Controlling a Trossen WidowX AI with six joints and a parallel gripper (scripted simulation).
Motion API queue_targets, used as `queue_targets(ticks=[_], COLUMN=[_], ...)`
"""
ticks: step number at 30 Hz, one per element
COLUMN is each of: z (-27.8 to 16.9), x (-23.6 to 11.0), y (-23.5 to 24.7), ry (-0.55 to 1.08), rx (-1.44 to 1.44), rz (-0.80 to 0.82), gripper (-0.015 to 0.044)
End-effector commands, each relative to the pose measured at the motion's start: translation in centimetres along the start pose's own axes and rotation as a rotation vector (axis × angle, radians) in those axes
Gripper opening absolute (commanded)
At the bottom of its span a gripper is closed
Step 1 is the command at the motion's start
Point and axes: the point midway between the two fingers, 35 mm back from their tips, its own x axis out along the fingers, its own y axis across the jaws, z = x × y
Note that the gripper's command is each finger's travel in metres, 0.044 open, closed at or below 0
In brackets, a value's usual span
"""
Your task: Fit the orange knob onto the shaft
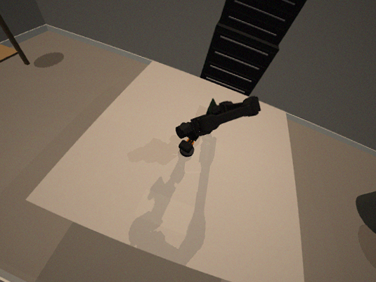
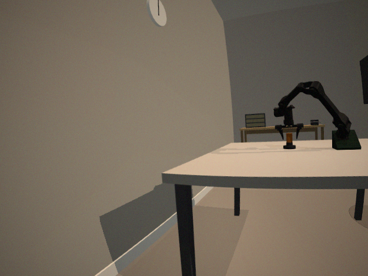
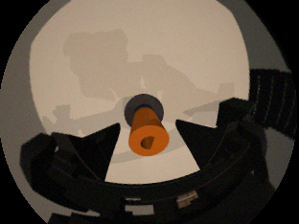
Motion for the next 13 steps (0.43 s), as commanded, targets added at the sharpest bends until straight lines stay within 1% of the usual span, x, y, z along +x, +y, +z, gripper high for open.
queue_targets(ticks=[1,3,4,13], z=[0.3,0.3,0.2,0.3], x=[-4.7,-7.6,-8.4,-8.7], y=[0.6,0.3,0.1,0.4], ry=[-0.011,-0.011,-0.010,-0.010], rx=[-0.007,-0.006,-0.006,-0.007], rz=[0.020,0.019,0.019,0.019], gripper=[0.0440,0.0440,0.0440,0.0440])
